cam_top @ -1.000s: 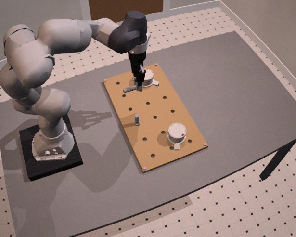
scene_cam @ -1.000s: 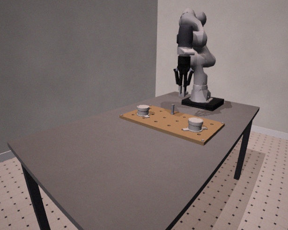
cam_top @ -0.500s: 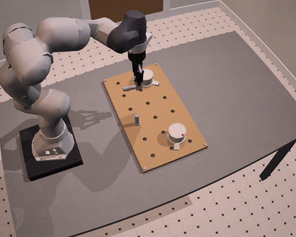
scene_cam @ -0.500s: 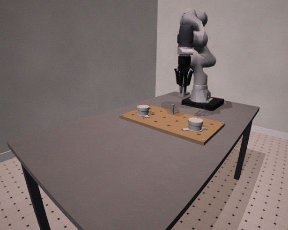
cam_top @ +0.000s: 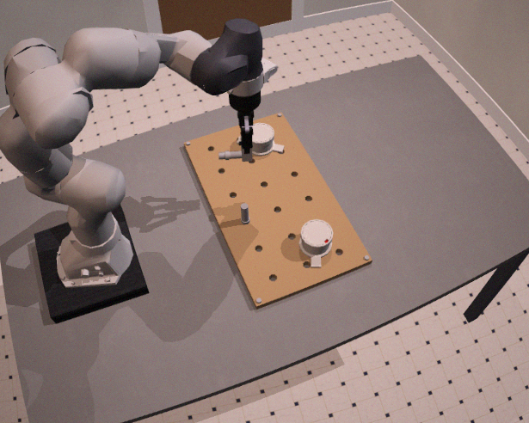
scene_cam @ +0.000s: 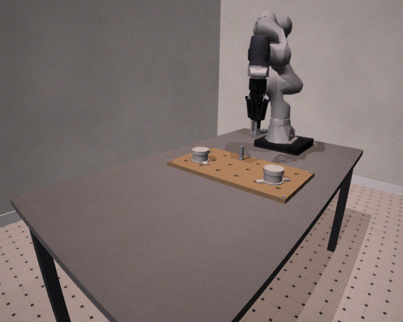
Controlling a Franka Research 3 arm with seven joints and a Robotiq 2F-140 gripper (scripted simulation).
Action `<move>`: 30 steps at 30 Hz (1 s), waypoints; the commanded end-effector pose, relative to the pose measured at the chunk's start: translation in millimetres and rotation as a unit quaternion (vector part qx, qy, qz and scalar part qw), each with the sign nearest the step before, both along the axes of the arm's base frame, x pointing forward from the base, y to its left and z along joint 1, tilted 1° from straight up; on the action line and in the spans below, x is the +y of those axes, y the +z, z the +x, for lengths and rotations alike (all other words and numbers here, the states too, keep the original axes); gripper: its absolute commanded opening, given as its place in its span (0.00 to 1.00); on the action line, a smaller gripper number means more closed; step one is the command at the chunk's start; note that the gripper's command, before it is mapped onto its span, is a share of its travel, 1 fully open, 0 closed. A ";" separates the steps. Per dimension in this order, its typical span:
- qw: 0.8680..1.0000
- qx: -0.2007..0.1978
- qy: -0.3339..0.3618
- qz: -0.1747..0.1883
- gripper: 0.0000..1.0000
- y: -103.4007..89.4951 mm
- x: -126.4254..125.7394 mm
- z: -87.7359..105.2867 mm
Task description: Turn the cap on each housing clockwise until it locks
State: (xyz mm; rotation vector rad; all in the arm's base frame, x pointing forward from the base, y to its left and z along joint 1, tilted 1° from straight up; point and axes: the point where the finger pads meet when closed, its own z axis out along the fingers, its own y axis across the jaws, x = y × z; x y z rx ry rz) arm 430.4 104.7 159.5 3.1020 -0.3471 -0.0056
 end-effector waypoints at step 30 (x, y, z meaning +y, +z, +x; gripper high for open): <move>0.971 -0.010 -0.238 0.000 0.10 1.4 1.6 1.8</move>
